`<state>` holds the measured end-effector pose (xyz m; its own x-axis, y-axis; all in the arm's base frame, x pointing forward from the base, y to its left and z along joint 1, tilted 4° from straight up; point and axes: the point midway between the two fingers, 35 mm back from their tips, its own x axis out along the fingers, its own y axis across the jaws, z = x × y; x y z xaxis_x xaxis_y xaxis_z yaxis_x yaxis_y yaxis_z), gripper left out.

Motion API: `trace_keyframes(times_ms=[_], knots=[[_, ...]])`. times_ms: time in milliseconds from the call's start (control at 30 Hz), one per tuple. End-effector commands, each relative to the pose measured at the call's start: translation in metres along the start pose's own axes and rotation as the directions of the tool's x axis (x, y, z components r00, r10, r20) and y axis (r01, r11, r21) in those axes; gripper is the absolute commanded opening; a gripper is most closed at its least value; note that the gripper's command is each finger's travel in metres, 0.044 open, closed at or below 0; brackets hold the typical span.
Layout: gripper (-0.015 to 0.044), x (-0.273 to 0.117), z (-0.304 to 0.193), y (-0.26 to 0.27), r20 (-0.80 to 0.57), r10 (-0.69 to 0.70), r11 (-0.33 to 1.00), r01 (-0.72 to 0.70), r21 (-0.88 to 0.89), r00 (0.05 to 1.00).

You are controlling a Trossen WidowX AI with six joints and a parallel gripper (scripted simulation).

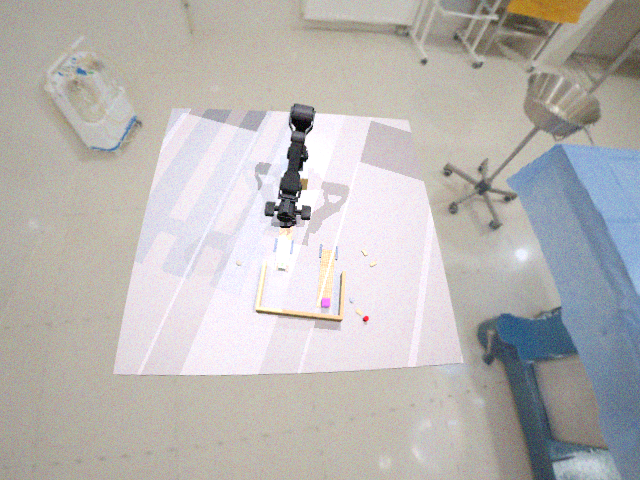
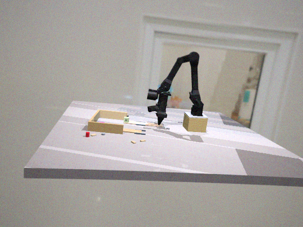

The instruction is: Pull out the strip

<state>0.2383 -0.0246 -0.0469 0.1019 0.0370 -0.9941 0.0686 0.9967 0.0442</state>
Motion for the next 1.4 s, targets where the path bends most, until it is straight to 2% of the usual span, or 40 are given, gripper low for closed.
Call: trace_keyframes(times_ms=[0, 1367], knots=[[0.0, 0.004, -0.018, 0.0, -0.037, -0.001, 1.0, 0.001, -0.003, 0.999], [0.0, 0.003, -0.051, 0.001, -0.039, -0.001, 1.0, 0.001, -0.003, 0.999]])
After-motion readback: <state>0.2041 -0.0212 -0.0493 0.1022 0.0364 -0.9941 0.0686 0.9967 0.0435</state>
